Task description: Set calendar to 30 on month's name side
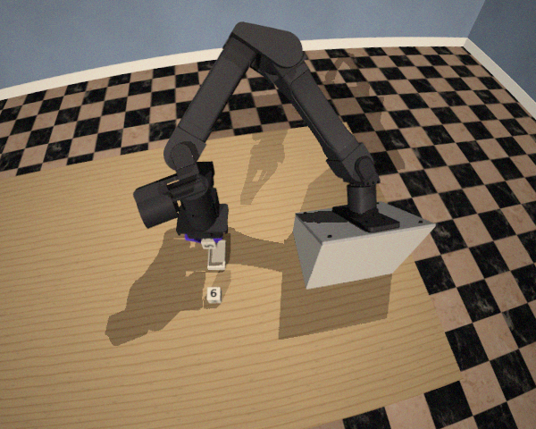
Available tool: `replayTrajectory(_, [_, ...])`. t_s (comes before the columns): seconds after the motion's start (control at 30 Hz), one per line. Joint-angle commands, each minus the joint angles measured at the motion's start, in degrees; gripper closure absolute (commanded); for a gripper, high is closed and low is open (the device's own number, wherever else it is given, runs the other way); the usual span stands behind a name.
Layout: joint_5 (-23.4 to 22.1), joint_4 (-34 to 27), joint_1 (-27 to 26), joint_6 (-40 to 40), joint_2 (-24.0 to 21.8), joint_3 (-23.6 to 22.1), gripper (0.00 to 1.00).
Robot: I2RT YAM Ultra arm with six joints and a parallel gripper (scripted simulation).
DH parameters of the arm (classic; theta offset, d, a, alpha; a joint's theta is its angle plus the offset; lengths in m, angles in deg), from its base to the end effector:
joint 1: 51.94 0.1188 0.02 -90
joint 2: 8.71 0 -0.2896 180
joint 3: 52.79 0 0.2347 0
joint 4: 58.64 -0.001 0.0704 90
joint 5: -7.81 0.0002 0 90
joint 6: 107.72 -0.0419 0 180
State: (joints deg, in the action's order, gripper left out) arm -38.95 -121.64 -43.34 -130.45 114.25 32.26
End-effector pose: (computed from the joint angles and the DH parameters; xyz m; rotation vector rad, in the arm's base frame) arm 0.3437 0.0240 0.1185 1.9027 1.6024 -0.6896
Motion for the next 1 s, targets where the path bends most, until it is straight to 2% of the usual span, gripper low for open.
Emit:
replayTrajectory(0.0, [0.0,-0.3,0.7,1.9,-0.3,0.2,0.73])
replayTrajectory(0.2, [0.0,-0.3,0.7,7.3,-0.3,0.2,0.73])
replayTrajectory(0.63, [0.0,-0.3,0.8,35.4,-0.3,0.1,0.73])
replayTrajectory(0.73, [0.0,-0.3,0.8,36.9,-0.3,0.1,0.73])
replayTrajectory(0.8, [0.0,-0.3,0.8,43.6,-0.3,0.1,0.73])
replayTrajectory(0.93, [0.0,-0.3,0.8,49.8,-0.3,0.1,0.73])
replayTrajectory(0.97, [0.0,-0.2,0.8,53.5,-0.2,0.1,0.73])
